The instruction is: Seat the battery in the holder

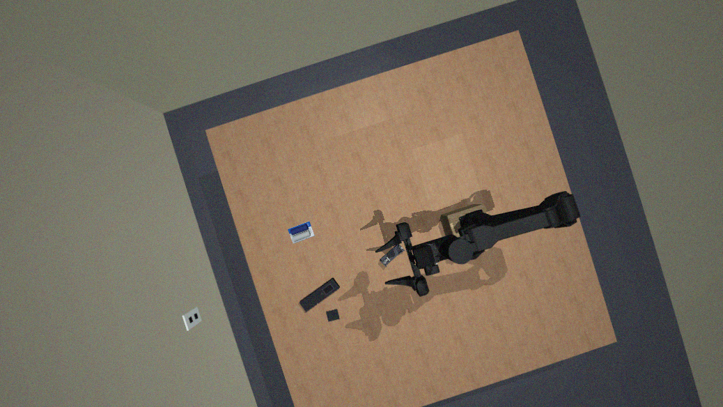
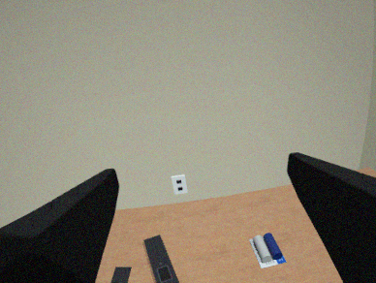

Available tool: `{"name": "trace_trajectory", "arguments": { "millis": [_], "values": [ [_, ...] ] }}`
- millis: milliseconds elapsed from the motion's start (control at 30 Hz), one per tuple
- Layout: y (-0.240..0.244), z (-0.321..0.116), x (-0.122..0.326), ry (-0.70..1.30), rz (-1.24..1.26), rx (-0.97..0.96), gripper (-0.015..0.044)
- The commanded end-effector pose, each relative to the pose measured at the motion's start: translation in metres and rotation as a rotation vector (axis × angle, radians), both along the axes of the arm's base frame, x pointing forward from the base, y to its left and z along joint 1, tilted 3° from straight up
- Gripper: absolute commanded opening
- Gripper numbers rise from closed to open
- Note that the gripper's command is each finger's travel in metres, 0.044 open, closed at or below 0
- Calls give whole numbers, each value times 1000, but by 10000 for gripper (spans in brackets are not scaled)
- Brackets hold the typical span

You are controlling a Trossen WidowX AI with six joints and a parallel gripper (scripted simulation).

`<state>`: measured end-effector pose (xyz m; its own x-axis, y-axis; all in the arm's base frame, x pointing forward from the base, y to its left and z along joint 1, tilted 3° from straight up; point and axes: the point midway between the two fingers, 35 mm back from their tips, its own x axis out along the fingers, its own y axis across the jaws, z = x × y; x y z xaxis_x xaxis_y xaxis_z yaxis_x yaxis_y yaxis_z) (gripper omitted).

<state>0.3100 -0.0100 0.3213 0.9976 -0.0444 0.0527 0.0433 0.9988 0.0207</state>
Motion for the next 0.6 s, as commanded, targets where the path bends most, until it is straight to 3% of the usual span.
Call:
{"name": "trace_trajectory", "arguments": {
  "millis": [0,167,333,567],
  "values": [
    [2,-5,2,18,7,15,374],
    [46,-101,18,404,87,304,242],
    [86,-191,-3,795,35,513,235],
    [114,-286,-76,1272,-258,642,235]
  ]
}}
